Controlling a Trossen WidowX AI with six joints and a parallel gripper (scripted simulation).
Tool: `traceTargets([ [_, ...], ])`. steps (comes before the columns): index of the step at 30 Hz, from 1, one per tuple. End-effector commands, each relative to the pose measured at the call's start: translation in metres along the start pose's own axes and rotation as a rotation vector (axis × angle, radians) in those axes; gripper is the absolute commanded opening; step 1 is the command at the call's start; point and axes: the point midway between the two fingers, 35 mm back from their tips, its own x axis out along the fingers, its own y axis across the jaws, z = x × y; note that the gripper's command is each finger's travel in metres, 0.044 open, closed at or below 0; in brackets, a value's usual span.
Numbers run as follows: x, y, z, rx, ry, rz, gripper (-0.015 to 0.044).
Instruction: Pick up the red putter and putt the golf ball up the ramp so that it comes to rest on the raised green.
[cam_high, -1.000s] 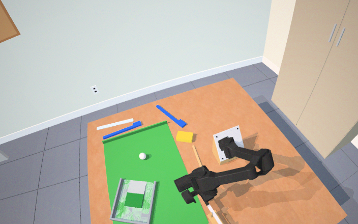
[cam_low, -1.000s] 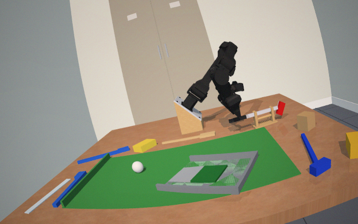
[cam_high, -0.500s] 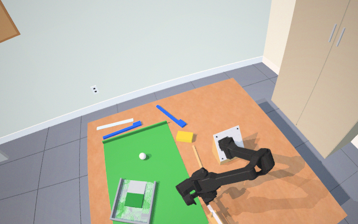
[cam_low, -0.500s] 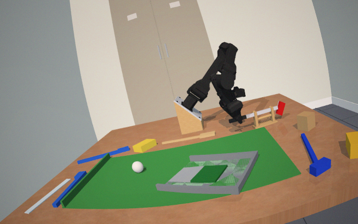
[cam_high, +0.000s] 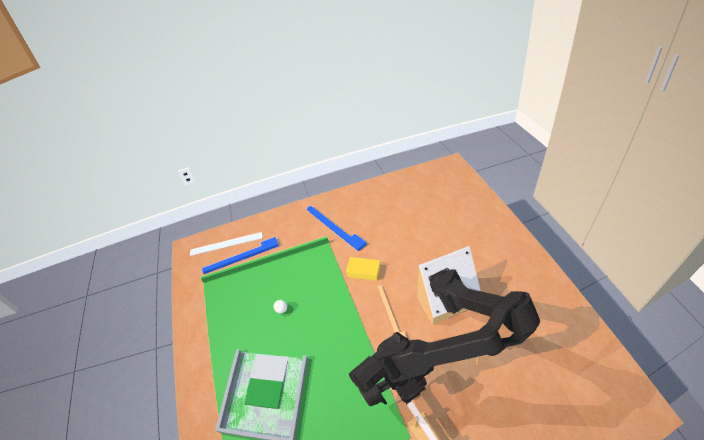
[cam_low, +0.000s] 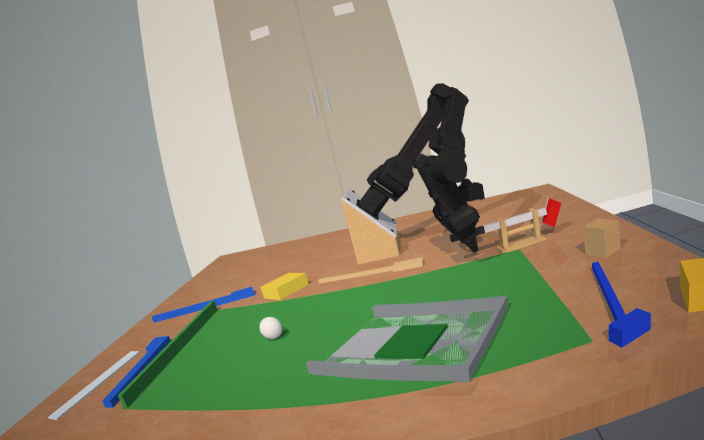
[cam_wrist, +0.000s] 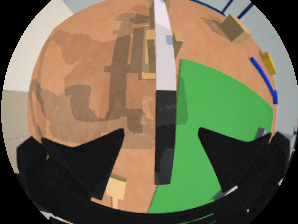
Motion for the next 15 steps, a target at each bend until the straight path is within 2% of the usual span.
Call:
traceTargets([
  [1,0.0031,0.0020,-0.0026,0.009,0.003,0.003,0.0440],
  [2,0.0031,0.0020,-0.0026,0.009,0.003,0.003,0.0440],
  [15,0.0009,0.0001,-0.0002,0.000,0.000,0.000,0.0099],
])
